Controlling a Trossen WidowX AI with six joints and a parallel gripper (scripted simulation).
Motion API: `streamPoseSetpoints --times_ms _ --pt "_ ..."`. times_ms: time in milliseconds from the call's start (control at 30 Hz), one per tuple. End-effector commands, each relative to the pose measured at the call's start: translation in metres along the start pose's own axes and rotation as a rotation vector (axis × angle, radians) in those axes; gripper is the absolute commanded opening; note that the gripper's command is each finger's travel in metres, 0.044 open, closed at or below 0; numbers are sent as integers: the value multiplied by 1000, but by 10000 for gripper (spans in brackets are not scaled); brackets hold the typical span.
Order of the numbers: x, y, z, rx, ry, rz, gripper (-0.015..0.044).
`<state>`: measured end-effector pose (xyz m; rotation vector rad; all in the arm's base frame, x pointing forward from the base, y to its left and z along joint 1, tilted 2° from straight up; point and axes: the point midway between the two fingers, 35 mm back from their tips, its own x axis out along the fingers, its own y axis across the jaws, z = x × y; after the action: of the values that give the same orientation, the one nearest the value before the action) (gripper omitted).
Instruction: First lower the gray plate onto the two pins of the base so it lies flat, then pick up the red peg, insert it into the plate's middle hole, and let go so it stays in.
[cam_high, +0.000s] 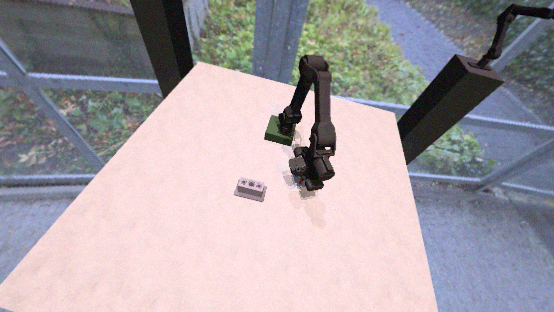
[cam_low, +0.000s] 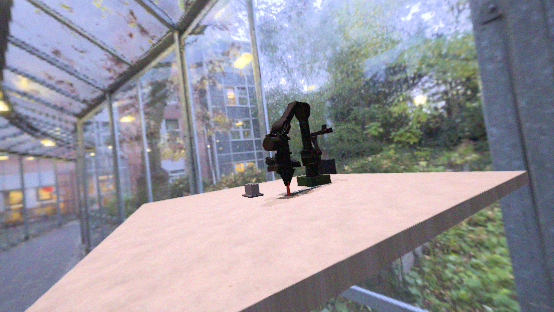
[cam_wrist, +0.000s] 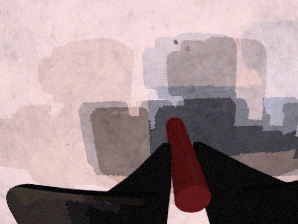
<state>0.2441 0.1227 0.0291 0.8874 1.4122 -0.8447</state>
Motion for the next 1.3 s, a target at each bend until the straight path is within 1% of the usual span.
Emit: streamPoseSetpoints --times_ms 0,300,1167,1200,1267 --pt "1 0 -1 5 4 0 0" --pt "-4 1 -1 5 4 0 0" --pt "-84 8 0 5 4 1 0" --pt "-71 7 1 9 0 -10 0" --pt "-71 8 4 9 0 -9 0"
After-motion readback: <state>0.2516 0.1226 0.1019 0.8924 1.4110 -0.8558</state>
